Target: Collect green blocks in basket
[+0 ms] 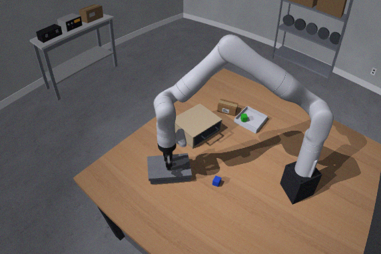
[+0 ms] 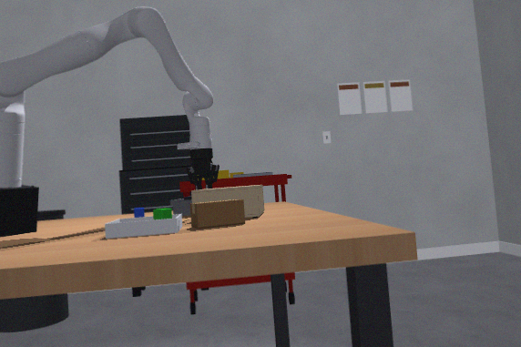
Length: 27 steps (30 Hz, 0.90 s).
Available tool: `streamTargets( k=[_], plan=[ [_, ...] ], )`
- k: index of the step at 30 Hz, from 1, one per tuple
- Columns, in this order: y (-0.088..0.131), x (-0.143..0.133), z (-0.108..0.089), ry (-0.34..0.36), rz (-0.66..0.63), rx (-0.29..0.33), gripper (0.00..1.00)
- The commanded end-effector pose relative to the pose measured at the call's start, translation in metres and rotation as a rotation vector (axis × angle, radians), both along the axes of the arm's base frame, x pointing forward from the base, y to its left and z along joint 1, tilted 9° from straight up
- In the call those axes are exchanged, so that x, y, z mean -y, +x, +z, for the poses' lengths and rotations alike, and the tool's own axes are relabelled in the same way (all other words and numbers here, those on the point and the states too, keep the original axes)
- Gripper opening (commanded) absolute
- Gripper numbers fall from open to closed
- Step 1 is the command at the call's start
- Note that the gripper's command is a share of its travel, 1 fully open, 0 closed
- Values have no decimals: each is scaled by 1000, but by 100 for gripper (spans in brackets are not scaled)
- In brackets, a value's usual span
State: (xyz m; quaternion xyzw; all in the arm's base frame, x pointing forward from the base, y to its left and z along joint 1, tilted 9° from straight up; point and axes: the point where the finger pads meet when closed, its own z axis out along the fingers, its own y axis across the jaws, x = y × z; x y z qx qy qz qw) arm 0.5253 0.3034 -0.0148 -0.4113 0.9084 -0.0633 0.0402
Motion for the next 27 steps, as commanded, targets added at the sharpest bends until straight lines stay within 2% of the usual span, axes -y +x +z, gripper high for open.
streamTargets(
  k=[1,22,23,27],
  plan=[
    [1,-1,1,1,0,2,48],
    [1,-1,1,1,0,2,48],
    [1,-1,1,1,0,2,10],
    [1,-1,1,1,0,2,10]
  ],
)
